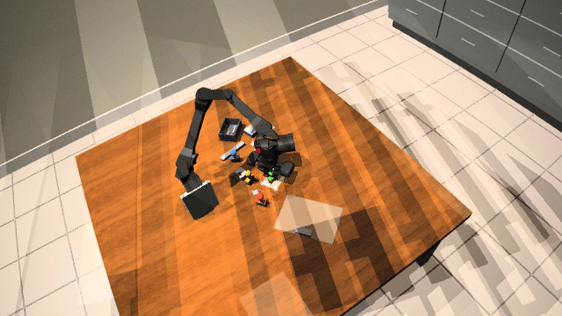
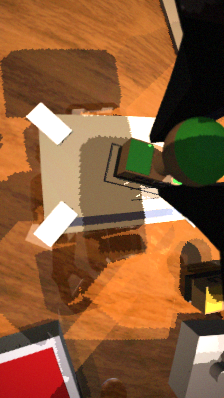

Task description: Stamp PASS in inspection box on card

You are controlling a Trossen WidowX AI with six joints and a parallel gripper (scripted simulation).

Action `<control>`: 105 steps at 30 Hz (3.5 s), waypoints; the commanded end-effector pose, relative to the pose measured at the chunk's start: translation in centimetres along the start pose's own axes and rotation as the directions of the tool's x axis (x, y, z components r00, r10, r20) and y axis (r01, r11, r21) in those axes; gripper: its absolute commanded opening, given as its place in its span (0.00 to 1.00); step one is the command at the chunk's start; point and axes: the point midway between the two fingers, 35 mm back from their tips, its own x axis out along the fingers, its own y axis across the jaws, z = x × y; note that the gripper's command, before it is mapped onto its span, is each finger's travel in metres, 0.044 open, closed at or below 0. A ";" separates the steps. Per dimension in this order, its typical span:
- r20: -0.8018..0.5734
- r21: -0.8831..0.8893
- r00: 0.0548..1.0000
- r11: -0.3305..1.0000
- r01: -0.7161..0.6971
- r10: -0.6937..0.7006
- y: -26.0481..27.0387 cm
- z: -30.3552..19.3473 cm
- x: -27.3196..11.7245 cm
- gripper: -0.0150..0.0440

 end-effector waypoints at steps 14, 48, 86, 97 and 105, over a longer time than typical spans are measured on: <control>0.004 0.008 1.000 1.000 -0.001 0.001 0.0 0.0 0.3 0.25; 0.004 0.008 1.000 1.000 -0.002 0.002 0.0 0.0 0.6 0.25; 0.004 0.008 1.000 1.000 0.000 0.000 -0.1 0.1 -1.2 0.25; 0.003 0.009 1.000 1.000 0.002 -0.002 -0.2 0.1 -3.0 0.25; 0.002 0.009 1.000 1.000 0.002 -0.002 -0.2 0.1 -4.2 0.25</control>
